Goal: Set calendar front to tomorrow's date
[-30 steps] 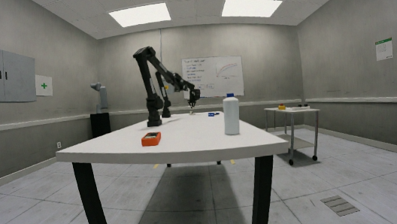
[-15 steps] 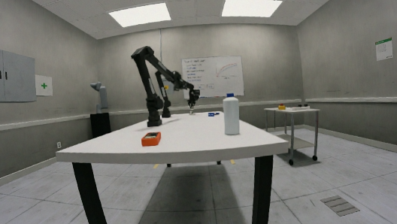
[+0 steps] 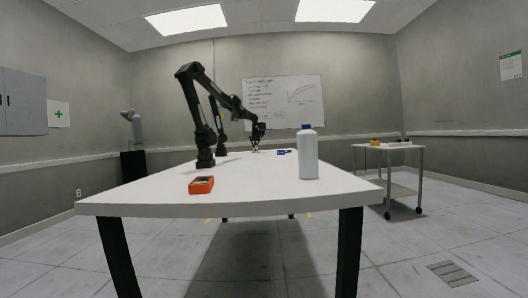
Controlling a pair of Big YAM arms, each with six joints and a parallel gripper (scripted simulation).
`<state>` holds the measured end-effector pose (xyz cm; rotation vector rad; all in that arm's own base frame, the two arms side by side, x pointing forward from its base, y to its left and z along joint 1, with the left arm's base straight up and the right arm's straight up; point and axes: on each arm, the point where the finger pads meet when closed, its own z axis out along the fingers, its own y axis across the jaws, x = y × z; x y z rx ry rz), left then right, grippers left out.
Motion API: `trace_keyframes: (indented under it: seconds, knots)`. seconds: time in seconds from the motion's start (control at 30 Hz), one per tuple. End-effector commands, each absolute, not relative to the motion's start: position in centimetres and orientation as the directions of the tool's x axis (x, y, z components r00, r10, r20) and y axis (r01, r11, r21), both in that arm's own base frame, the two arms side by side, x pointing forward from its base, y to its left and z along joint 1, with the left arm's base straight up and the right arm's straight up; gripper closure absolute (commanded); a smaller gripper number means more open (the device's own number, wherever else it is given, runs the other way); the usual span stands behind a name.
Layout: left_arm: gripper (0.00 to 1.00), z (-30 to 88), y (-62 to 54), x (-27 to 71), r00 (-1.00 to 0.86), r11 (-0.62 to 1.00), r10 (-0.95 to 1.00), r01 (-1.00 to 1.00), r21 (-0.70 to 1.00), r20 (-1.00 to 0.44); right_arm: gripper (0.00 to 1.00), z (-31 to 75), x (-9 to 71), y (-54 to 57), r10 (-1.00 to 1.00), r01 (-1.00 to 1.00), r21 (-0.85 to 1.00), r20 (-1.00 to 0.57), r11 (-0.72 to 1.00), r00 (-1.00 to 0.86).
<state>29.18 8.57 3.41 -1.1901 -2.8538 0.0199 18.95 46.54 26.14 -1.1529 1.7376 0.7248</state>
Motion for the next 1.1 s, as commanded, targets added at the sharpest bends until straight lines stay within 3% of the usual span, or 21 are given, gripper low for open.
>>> trace_keyframes:
  seconds: [0.0,1.07]
  knots:
    - [0.75,4.1,8.7,31.0,-0.680,0.680,0.733,0.733,0.015,0.011,0.00,31.2,19.2,48.2,-0.325,-0.925,-0.019,-0.939,0.380,-0.115]
    - [0.75,1.2,9.9,30.0,-0.674,0.674,0.738,0.739,0.003,0.031,0.00,32.2,20.7,50.3,-0.309,-0.925,-0.022,-0.945,0.379,-0.104]
